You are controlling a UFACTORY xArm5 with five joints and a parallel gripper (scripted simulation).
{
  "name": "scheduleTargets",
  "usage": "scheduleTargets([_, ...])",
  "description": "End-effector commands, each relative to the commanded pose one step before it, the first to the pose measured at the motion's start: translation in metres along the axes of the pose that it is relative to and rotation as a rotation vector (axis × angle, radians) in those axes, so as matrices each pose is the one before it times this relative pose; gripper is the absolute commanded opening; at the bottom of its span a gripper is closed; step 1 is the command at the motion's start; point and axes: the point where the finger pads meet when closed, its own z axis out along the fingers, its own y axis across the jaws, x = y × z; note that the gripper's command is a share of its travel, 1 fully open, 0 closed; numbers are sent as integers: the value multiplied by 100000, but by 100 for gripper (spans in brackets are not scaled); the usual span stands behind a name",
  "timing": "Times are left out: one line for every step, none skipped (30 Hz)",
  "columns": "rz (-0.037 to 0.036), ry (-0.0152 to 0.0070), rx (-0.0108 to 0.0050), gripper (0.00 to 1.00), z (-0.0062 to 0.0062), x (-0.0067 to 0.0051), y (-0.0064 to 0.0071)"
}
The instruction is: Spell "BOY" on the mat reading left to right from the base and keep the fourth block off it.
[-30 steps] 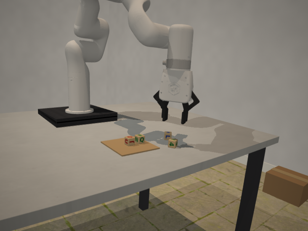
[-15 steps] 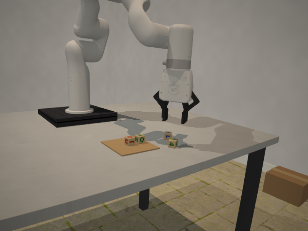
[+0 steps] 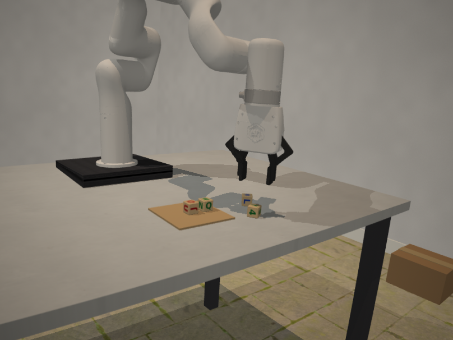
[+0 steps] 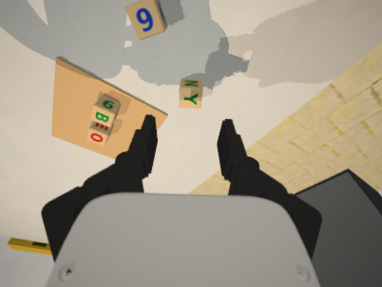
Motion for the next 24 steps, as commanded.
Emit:
scheduleTargets([6,-121,-433,63,253,-41,142])
scheduleTargets([0,0,0,63,122,1,1])
scheduleTargets([0,0,0,63,129,1,1])
scheduleTargets([0,0,0,63,134,1,1])
scheduleTargets([0,0,0,63,139,1,0])
scheduleTargets([0,0,0,63,144,1,0])
scheduleTargets([0,0,0,63,149,1,0])
scheduleTargets([0,0,0,63,153,1,2])
scheduleTargets([0,0,0,63,156,1,2])
scheduleTargets([0,0,0,63,158,1,1])
scheduleTargets([0,0,0,63,160,1,0])
scheduleTargets([0,0,0,63,160,2,0])
scheduleTargets([0,0,0,63,162,1,2])
scheduleTargets([0,0,0,63,0,0,0])
scheduleTargets([0,0,0,63,0,0,0])
scheduleTargets([0,0,0,63,162,1,2])
scheduleTargets([0,0,0,63,160,1,1])
scheduleTargets([0,0,0,63,158,1,1])
scheduleTargets([0,0,0,63,155,2,0])
scheduleTargets([0,0,0,63,152,1,1])
scheduleTargets([0,0,0,63,150,1,2])
scheduleTargets([0,0,0,63,145,1,1])
scheduleTargets([0,0,0,63,139,1,1])
scheduleTargets([0,0,0,63,133,1,1])
